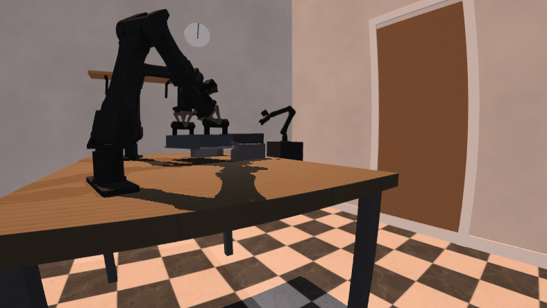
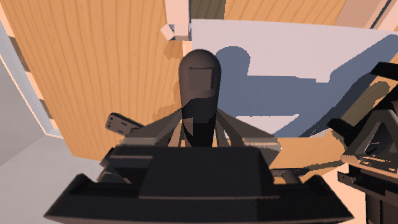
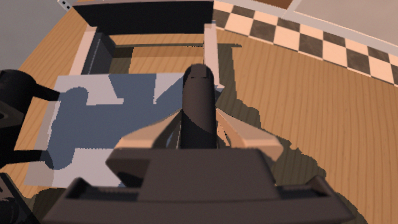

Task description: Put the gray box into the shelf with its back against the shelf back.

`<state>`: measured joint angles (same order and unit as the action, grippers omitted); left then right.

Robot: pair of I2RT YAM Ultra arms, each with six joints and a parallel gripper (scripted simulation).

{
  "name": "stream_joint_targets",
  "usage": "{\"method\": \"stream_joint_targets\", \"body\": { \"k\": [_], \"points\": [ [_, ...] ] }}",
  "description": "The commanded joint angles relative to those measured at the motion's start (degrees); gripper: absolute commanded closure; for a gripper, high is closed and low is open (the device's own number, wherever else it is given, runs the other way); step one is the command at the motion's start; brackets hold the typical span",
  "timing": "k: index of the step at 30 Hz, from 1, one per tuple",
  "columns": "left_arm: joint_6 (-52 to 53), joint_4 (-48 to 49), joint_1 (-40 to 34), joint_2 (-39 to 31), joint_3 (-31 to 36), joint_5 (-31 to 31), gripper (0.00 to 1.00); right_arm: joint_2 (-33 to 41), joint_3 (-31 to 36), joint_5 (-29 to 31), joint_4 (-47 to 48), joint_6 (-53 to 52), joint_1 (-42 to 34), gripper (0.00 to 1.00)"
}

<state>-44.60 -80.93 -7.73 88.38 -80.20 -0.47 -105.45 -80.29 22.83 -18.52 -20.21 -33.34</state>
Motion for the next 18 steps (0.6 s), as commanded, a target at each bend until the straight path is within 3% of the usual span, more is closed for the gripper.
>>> {"method": "stream_joint_targets", "body": {
  "k": [1,4,5,13,14,18],
  "points": [
    [0.63,3.28,1.97,-1.93,-4.87,1.73,0.84,1.49,-3.7,0.89,2.6,0.87,1.16,0.84],
    [1.02,2.91,2.46,-1.52,-6.12,1.66,0.84,2.05,-4.53,0.93,2.24,1.24,1.4,0.84],
    [1.39,3.13,2.8,1.02,-5.84,1.62,0.84,-1.39,-5.16,0.72,2.26,1.36,1.7,0.84],
    [0.83,3.18,3.58,-1.53,-6.76,1.42,0.84,1.36,-6.21,0.59,2.25,1.43,2.02,0.84],
    [2.55,3.2,3.92,2.1,-7.11,1.42,0.84,-2.05,-7.14,0.16,1.91,1.56,2.13,0.84],
    [2.81,3.34,4.53,0.1,-7.79,1.56,0.84,-1.09,-8.07,-0.02,1.96,1.88,2.46,0.84]
  ]
}}
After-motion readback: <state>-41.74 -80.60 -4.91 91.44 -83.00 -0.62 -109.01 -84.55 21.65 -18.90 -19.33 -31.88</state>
